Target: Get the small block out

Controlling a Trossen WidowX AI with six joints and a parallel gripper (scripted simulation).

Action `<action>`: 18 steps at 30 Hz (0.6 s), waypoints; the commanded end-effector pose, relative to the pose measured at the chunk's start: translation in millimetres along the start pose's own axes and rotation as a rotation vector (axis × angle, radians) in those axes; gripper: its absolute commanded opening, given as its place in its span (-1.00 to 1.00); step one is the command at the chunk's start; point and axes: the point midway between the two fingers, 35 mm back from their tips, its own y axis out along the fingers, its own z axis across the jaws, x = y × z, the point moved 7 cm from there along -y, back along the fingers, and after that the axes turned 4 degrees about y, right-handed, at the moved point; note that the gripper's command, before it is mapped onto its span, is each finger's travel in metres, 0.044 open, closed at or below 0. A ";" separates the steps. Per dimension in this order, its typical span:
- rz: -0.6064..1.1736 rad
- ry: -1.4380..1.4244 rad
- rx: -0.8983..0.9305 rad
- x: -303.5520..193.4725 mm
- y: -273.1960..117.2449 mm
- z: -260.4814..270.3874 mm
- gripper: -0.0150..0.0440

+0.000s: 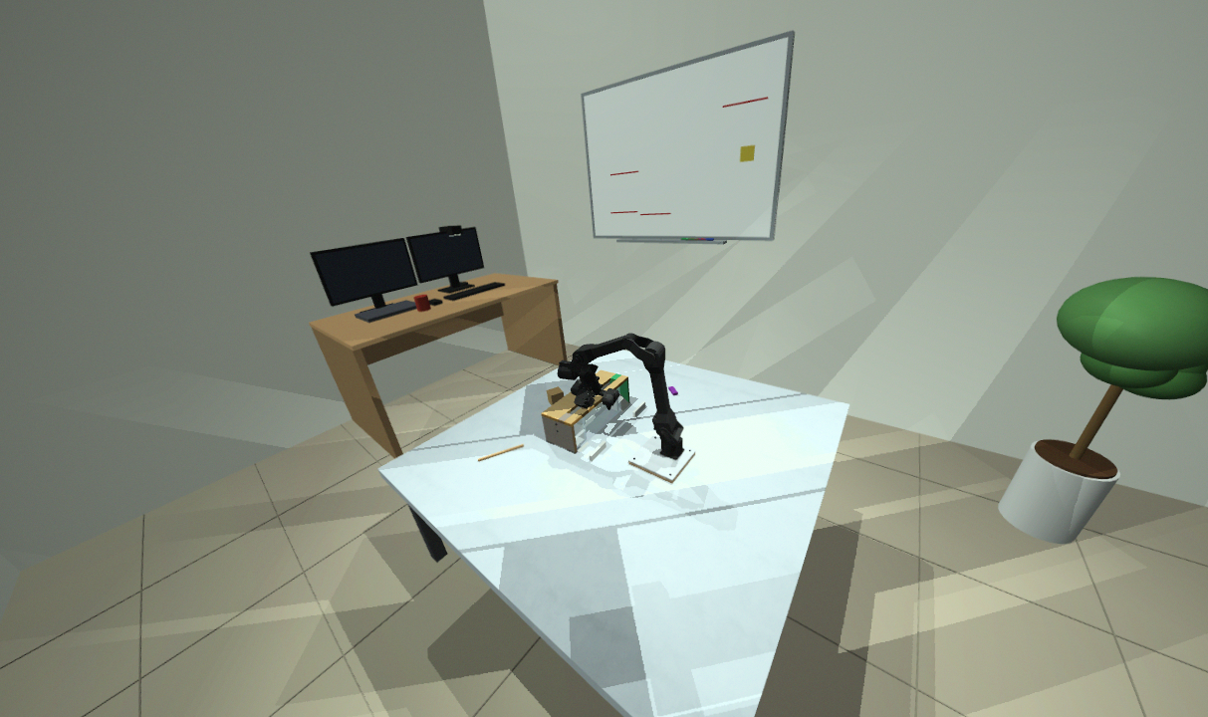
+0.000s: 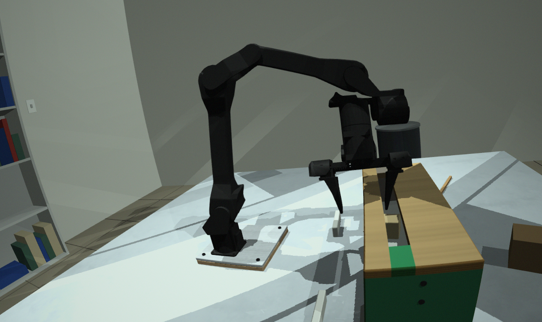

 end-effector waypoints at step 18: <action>0.002 -0.002 0.000 -10.8 18.3 0.6 0.86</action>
